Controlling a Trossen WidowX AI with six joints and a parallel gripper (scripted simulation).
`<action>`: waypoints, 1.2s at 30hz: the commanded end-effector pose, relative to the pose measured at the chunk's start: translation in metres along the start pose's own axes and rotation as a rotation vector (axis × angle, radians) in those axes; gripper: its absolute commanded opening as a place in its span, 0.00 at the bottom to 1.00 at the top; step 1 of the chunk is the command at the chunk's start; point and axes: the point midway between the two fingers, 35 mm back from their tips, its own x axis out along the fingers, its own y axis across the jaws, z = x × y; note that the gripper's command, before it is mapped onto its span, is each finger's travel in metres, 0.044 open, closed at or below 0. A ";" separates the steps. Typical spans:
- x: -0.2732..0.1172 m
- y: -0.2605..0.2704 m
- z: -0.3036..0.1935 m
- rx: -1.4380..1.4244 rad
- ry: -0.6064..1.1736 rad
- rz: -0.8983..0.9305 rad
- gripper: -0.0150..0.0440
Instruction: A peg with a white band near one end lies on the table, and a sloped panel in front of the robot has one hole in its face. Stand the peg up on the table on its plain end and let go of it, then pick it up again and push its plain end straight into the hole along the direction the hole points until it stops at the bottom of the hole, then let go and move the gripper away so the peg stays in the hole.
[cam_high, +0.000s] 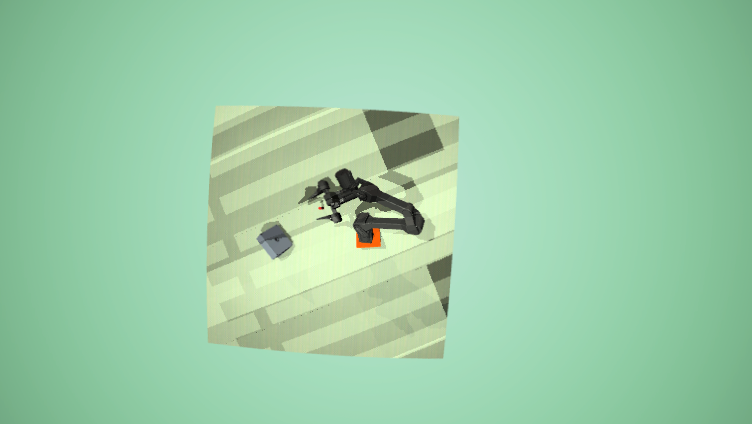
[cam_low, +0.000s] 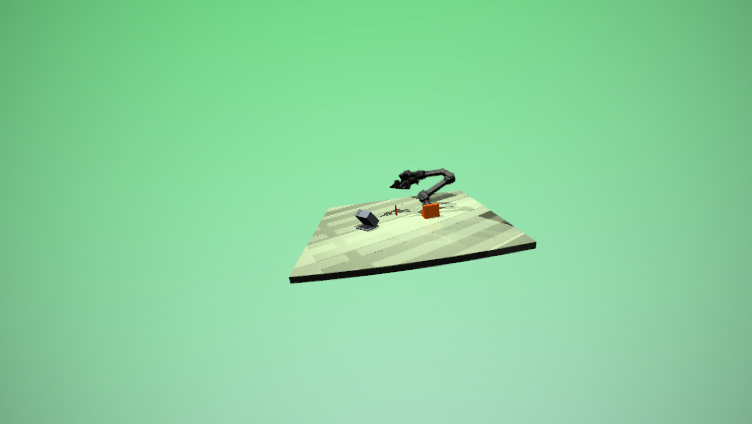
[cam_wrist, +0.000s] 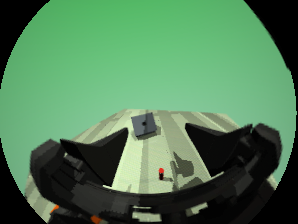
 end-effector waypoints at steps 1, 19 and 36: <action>0.005 0.001 -0.007 0.087 0.076 0.041 1.00; 0.022 0.016 -0.050 0.397 0.553 0.197 1.00; 0.022 0.018 -0.077 0.379 1.106 0.164 1.00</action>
